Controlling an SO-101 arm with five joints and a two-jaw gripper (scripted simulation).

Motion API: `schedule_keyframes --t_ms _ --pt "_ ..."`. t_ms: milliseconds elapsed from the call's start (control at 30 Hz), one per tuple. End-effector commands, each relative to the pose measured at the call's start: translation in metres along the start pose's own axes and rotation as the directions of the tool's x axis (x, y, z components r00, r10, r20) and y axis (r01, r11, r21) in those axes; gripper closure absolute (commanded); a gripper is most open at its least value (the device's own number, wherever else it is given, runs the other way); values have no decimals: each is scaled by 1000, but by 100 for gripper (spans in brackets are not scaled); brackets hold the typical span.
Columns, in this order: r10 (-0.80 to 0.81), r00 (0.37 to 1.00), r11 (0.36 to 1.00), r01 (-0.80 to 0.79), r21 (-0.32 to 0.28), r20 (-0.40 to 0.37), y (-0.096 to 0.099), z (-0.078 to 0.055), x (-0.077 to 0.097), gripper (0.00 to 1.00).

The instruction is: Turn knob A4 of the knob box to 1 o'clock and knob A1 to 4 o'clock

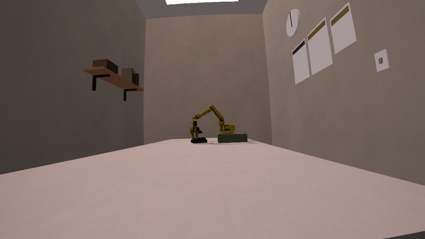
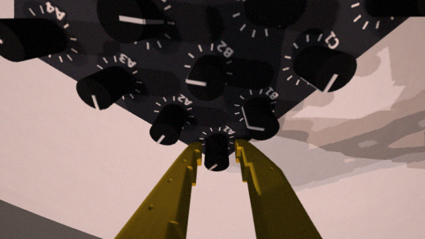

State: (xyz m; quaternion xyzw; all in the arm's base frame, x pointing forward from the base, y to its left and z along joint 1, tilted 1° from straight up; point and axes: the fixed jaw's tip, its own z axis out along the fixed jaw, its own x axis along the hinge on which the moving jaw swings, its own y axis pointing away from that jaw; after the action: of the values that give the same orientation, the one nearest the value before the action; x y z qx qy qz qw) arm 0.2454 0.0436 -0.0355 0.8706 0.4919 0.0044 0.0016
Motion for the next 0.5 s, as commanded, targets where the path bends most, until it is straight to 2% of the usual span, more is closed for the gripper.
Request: schedule_keyframes --t_ms 0,467 --pt "-3 1000 1000 3 14 13 -3 3 -4 90" --pt "-3 1000 1000 3 14 13 -5 3 -4 90"
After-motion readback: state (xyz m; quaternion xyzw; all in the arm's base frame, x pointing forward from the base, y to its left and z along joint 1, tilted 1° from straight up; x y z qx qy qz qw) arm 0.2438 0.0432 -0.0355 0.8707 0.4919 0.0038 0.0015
